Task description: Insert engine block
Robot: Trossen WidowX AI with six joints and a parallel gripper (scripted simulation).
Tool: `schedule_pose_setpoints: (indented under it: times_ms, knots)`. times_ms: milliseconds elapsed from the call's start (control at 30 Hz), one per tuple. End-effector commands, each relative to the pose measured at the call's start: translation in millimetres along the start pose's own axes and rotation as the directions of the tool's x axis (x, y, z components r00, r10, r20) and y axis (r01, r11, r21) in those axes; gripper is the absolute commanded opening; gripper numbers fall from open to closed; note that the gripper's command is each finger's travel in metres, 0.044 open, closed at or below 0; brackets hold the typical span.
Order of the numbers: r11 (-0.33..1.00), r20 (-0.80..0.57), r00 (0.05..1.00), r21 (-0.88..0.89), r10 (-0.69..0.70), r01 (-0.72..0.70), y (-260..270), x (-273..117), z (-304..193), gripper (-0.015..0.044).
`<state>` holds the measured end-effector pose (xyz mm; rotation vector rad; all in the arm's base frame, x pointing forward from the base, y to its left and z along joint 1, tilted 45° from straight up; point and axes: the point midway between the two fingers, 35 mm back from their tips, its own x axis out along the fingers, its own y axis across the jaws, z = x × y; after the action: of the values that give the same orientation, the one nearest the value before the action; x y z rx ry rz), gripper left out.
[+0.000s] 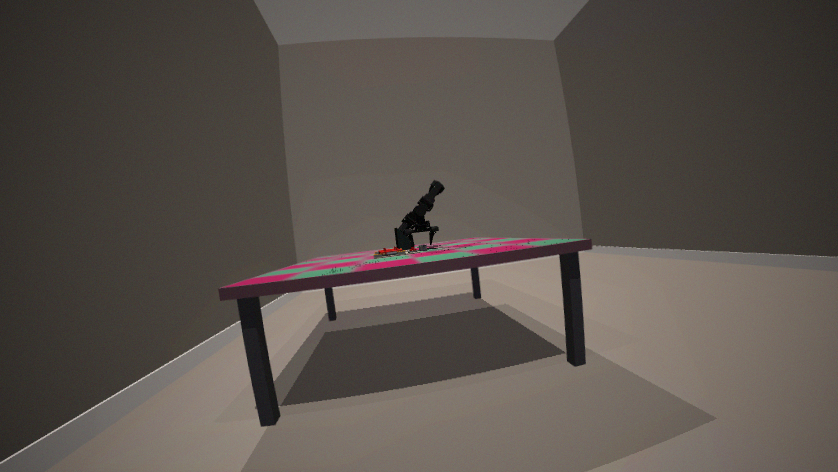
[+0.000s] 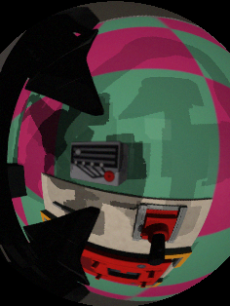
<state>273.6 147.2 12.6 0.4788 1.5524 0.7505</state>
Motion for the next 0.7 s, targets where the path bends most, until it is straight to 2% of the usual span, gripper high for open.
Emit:
schedule_pose_setpoints:
  times_ms: [0, 333, 600, 667]
  knots:
    - [1.0, -0.001, 1.0, 0.006, 0.005, -0.005, 0.0, 3.4, -0.5, 0.044]
    - [1.0, -0.001, 1.0, 0.006, 0.005, -0.005, 0.0, 3.4, -0.5, 0.0177]
    - [1.0, -0.001, 1.0, 0.006, 0.005, -0.005, 0.0, 3.4, -0.5, 0.0124]
    - [1.0, -0.001, 1.0, 0.006, 0.005, -0.005, 0.0, 3.0, -0.4, 0.0072]
